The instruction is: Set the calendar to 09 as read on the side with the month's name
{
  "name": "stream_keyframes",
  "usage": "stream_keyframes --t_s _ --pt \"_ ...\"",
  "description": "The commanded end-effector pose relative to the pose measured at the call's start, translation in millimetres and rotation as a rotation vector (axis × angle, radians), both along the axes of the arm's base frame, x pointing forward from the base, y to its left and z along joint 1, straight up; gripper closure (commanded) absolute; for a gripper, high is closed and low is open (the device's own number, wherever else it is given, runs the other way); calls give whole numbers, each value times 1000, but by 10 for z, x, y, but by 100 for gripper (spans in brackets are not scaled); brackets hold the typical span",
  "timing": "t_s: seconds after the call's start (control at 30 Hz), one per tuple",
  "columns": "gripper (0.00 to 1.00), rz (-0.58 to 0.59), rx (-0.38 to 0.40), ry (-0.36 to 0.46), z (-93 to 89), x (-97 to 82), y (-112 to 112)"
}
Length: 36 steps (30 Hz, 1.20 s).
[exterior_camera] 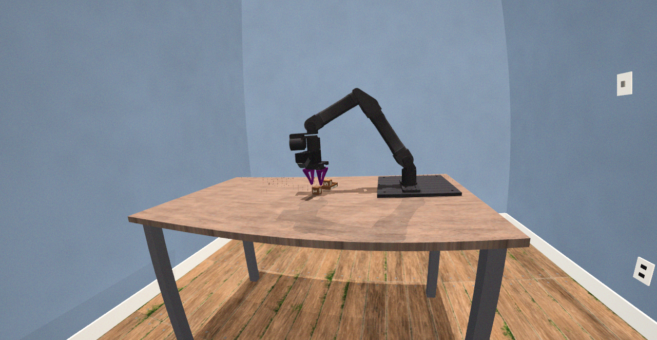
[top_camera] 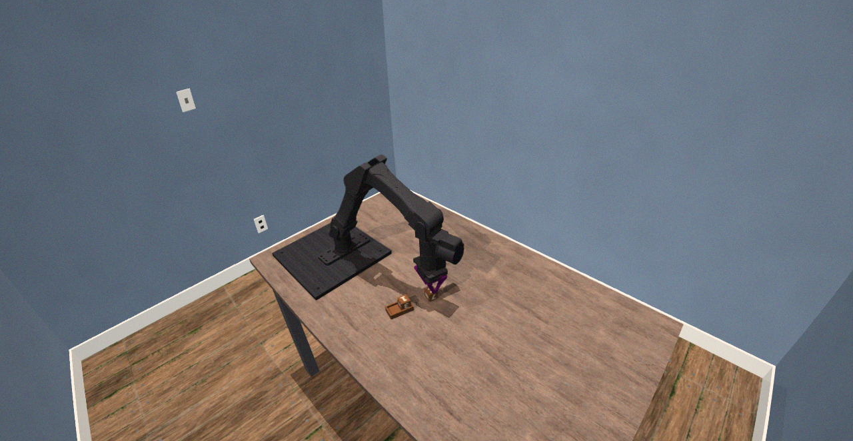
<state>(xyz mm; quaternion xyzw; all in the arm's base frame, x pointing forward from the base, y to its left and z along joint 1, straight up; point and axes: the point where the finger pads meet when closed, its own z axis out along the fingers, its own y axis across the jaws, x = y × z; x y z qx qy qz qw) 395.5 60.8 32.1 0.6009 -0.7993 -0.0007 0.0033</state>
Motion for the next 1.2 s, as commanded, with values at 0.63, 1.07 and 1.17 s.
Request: stream_keyframes --t_s 0.63,1.07,1.17 --pt "53 0 3 -13 40 22 2" --pt "53 0 3 -13 -67 23 2" --pt "53 0 3 -13 -123 23 2"
